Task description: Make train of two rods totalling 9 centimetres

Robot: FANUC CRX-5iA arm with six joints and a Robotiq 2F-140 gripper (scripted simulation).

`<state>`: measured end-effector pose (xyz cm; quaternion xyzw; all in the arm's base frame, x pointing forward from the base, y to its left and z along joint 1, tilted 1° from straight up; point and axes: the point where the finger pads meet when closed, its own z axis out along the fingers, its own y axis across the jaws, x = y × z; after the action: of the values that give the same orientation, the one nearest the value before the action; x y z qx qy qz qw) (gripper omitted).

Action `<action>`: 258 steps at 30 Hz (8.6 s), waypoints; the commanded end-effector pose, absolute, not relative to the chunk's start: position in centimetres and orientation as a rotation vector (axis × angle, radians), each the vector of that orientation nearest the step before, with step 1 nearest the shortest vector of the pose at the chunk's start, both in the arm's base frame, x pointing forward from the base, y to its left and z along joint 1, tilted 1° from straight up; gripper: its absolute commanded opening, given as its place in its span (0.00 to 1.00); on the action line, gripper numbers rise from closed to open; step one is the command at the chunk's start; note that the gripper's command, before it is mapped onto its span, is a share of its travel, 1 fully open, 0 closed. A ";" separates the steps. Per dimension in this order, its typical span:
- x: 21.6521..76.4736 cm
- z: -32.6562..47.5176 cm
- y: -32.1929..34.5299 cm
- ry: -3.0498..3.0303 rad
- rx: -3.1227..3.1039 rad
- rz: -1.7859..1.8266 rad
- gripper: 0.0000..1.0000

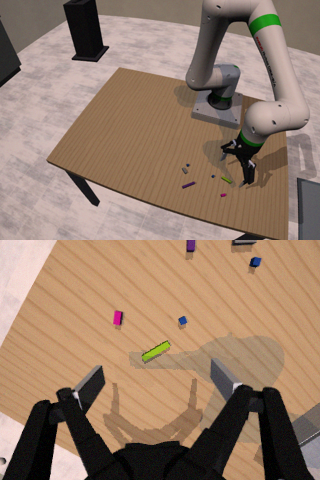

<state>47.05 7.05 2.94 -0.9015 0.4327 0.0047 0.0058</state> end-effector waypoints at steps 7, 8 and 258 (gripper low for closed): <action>47.1 3.0 7.1 1.354 -2.822 0.014 1.00; 47.1 3.0 7.1 1.354 -2.822 0.014 1.00; 57.6 2.7 -6.3 2.961 -1.044 0.023 1.00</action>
<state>57.61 -6.28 2.68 -0.3326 0.9430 0.0076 0.0009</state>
